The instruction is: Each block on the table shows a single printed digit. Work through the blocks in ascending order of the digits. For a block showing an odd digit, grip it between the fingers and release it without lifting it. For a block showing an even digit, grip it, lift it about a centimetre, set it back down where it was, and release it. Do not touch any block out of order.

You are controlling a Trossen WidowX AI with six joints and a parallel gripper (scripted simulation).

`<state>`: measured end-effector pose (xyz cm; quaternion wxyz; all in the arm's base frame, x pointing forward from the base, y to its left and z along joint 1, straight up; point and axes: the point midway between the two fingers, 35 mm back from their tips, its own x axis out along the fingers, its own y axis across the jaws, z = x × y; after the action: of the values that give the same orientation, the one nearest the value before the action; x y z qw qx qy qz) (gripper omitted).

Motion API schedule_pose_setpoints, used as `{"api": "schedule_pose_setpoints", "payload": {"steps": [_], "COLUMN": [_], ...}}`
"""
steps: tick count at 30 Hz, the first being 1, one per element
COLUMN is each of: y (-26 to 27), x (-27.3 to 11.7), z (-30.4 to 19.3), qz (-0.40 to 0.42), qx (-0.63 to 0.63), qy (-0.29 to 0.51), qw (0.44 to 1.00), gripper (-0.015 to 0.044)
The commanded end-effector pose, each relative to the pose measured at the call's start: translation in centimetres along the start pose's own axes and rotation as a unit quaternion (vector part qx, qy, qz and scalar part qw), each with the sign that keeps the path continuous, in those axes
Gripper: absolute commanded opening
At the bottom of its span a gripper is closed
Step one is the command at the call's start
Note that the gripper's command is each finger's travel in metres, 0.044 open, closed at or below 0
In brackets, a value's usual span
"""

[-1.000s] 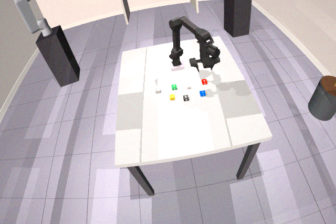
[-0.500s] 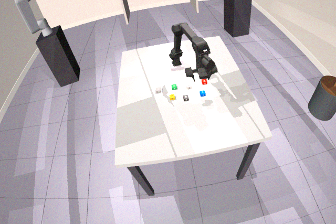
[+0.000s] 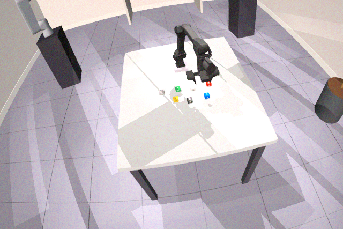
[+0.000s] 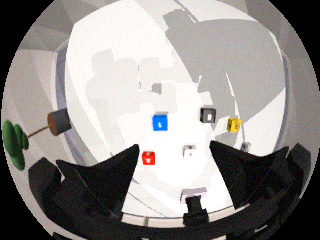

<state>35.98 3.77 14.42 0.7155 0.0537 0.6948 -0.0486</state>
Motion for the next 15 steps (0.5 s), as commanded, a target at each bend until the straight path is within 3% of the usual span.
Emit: {"api": "schedule_pose_setpoints", "payload": {"steps": [1, 4, 15], "y": [-5.9, -9.7, -10.0], "x": [-0.1, -0.1, -0.2], "z": [0.6, 0.4, 0.4], "qz": [-0.002, -0.004, -0.004], "qx": [0.010, 0.010, 0.010], "qy": [-0.002, -0.002, -0.002], "qw": [1.000, 1.000, 1.000], "gripper": [0.0400, 0.0400, 0.0400]}}
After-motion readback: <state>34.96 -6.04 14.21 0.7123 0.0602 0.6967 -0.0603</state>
